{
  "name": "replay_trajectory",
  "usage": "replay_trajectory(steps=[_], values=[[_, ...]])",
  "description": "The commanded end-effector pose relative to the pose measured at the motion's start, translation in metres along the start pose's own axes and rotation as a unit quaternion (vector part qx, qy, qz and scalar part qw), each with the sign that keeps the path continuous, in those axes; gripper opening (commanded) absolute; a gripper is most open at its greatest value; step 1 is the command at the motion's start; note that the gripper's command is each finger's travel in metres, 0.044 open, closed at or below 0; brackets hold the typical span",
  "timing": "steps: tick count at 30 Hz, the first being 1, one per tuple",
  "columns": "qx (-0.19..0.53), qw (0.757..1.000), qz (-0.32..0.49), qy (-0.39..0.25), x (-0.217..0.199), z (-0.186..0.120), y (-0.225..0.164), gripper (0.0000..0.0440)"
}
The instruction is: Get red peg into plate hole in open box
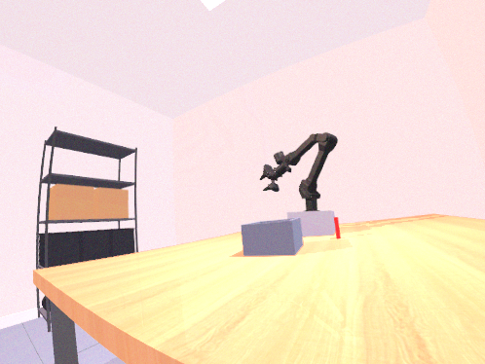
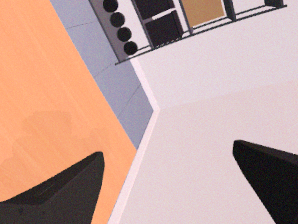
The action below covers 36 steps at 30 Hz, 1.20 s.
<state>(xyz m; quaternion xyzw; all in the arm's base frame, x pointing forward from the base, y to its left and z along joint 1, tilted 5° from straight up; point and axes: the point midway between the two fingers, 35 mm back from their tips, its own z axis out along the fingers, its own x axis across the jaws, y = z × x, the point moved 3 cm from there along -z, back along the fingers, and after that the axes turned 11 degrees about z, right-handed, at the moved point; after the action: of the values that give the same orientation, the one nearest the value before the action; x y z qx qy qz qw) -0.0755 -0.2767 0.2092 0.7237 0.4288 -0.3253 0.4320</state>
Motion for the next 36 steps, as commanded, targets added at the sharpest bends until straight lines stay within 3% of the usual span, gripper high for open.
replay_trajectory(steps=[1,3,17,36], values=[[-0.005,1.000,0.003,-0.002,-0.002,0.000,0.004,0.0421],[-0.016,1.000,0.013,0.000,-0.004,0.001,0.015,0.0440],[-0.066,0.976,0.150,0.144,0.048,-0.016,0.118,0.0440],[-0.023,0.907,0.262,0.329,0.135,-0.108,0.202,0.0440]])
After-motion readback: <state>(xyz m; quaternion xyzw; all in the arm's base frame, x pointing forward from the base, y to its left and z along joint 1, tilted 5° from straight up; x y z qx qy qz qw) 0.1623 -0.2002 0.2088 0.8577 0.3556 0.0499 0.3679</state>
